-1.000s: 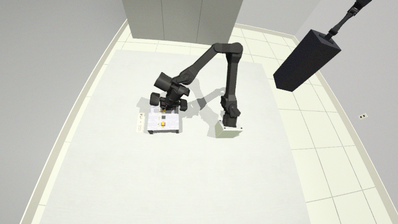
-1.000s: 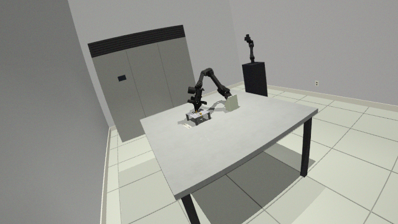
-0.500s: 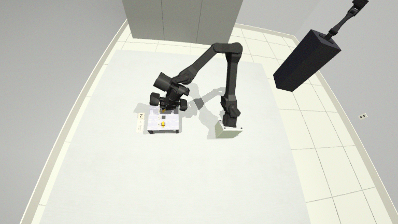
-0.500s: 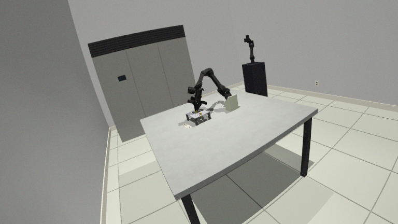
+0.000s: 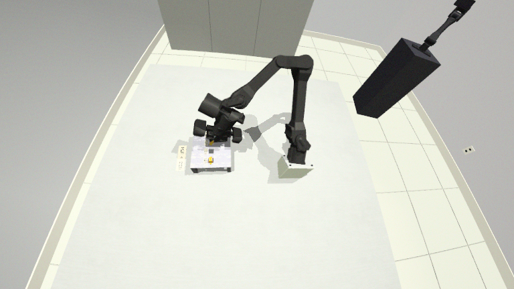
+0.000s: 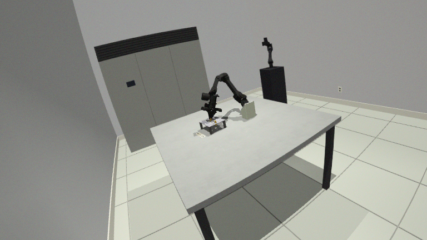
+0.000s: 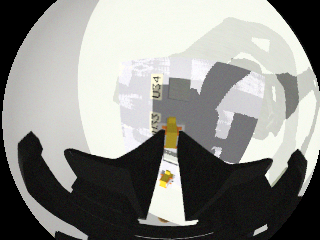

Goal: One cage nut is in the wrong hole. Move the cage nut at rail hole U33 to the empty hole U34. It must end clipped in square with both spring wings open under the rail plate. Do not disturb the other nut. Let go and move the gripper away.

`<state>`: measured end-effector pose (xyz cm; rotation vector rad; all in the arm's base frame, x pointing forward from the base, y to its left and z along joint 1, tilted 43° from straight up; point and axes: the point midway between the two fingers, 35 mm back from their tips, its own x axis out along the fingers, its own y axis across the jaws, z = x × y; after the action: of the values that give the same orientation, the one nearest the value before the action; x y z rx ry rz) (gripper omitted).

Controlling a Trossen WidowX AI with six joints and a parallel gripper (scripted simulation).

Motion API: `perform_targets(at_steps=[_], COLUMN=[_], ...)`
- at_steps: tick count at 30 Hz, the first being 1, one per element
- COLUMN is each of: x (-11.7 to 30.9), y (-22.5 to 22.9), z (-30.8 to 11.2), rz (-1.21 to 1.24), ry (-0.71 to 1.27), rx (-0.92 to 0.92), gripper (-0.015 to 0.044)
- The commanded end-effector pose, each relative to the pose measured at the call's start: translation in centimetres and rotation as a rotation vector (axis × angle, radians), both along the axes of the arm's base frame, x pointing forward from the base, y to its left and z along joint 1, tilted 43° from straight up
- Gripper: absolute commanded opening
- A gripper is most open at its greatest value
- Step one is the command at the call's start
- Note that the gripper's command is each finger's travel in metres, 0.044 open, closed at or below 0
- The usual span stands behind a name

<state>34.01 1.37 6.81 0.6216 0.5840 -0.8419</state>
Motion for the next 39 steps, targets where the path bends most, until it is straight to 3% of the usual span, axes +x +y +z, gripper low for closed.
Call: perform_targets(at_steps=[1, 39], x=[0.02, 0.11], y=[0.01, 0.17], z=[0.06, 0.18], rz=[-0.004, -0.031], ry=[-0.001, 0.026], rx=[0.000, -0.008], gripper=[0.0033, 0.0033])
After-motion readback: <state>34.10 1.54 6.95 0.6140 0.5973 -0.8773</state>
